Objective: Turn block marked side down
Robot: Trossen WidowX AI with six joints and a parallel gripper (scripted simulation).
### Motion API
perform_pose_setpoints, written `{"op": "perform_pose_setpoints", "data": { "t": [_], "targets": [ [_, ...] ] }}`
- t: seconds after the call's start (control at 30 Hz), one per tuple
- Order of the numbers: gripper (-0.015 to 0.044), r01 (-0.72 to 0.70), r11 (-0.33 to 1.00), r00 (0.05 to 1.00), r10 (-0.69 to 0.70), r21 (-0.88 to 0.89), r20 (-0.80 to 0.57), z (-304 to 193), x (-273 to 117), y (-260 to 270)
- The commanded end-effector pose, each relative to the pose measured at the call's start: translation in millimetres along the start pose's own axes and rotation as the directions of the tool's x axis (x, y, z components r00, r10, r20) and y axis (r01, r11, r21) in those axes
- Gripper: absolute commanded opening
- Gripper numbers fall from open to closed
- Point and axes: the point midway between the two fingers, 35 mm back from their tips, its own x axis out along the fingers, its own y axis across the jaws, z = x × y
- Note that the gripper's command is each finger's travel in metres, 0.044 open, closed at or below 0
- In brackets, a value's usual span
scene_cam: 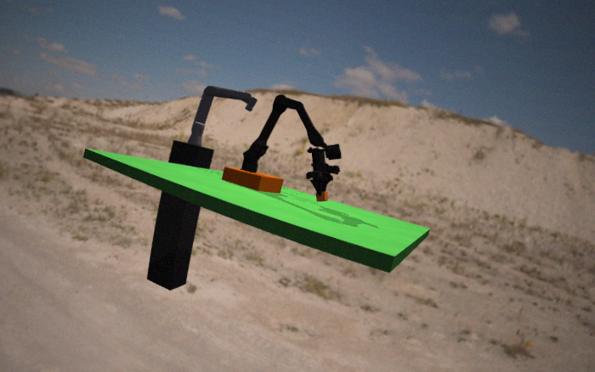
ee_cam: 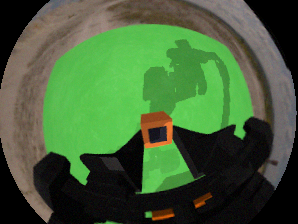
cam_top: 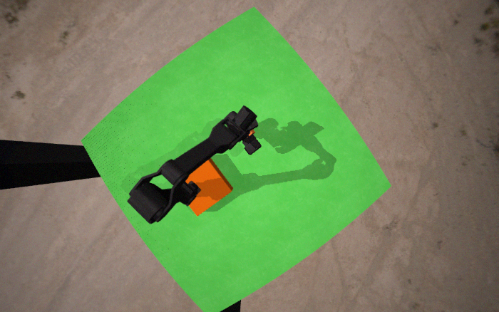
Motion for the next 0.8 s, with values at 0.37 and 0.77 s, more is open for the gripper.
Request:
{"op": "perform_pose_setpoints", "data": {
  "t": [0.37,0.77],
  "targets": [
    [0.0,0.0,1.0,0.985,-0.002,0.008,0.173,-5,1,-1],
    [0.0,0.002,1.0,0.94,-0.002,0.0,0.341,-4,26,2]
  ]
}}
